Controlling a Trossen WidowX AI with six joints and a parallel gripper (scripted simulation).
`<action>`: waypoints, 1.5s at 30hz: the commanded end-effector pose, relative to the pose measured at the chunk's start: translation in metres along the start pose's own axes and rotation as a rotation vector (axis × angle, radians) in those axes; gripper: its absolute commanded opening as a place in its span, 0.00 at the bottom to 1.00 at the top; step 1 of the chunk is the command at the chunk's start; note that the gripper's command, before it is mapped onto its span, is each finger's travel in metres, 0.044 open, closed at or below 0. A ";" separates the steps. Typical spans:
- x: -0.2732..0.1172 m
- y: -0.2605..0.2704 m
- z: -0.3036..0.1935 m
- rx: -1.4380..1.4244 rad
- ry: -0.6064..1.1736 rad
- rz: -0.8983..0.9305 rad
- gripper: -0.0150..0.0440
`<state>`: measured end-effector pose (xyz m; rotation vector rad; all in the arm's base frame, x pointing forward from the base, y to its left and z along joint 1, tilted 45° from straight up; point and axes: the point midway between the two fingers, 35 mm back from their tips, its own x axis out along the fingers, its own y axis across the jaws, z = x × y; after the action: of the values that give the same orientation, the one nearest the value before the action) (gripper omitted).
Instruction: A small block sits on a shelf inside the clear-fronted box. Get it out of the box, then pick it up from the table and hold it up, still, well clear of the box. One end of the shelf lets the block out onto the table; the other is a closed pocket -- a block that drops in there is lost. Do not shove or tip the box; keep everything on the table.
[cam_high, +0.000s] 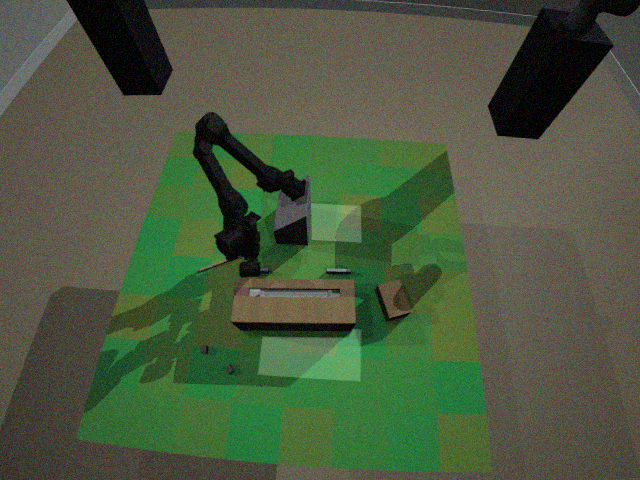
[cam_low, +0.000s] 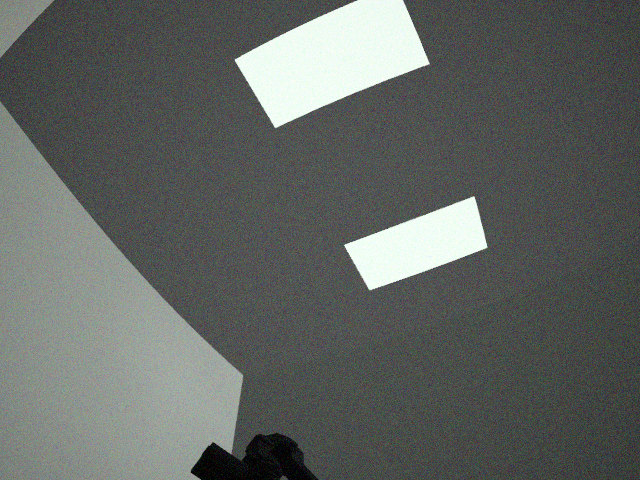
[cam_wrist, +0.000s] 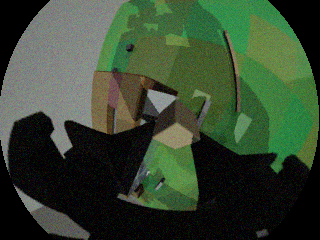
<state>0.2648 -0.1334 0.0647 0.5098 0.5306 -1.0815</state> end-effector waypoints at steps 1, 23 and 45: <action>-0.004 0.000 0.001 -0.133 -0.010 -0.001 0.25; -0.021 -0.002 -0.003 -0.977 -0.034 -0.033 0.25; -0.038 -0.004 -0.006 -1.822 -0.046 -0.089 0.25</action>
<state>0.2472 -0.1069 0.0809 -1.0470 1.2042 -0.3819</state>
